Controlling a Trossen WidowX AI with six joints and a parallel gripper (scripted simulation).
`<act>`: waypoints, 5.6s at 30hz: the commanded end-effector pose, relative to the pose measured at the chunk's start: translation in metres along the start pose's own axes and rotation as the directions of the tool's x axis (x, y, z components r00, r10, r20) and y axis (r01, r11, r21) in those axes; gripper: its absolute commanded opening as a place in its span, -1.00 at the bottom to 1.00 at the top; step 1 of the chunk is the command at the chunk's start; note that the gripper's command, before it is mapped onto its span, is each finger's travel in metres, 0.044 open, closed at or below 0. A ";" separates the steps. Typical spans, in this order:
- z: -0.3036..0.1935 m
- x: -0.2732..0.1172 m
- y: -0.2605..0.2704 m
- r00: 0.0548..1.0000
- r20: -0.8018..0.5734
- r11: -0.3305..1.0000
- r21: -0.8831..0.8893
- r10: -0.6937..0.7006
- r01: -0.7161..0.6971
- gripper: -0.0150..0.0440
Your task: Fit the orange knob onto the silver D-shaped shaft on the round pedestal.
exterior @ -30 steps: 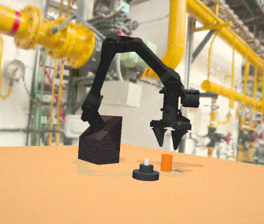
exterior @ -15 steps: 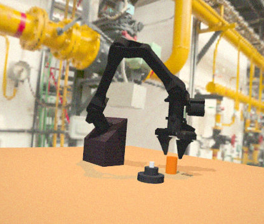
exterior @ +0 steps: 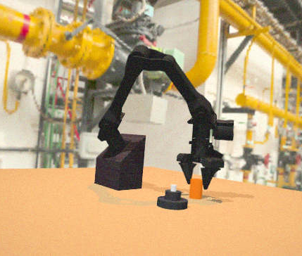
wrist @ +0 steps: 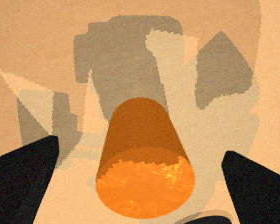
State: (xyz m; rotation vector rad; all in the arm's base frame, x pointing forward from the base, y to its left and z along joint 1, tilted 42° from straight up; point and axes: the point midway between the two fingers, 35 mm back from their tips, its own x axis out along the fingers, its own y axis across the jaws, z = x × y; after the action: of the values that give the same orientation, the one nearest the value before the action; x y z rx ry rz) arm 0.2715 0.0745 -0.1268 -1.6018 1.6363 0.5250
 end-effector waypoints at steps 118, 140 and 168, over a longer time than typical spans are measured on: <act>-0.068 -0.086 -0.059 1.000 0.018 1.000 -0.013 0.000 0.000 -0.49; -0.126 -0.064 -0.083 1.000 -0.002 1.000 -0.010 -0.004 0.004 -0.49; -0.139 -0.038 -0.089 1.000 -0.012 1.000 0.001 -0.007 0.007 -0.49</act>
State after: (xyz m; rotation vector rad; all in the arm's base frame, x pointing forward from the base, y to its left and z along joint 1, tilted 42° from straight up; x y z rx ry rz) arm 0.3186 -0.0183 0.0057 -1.6073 1.6427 0.5180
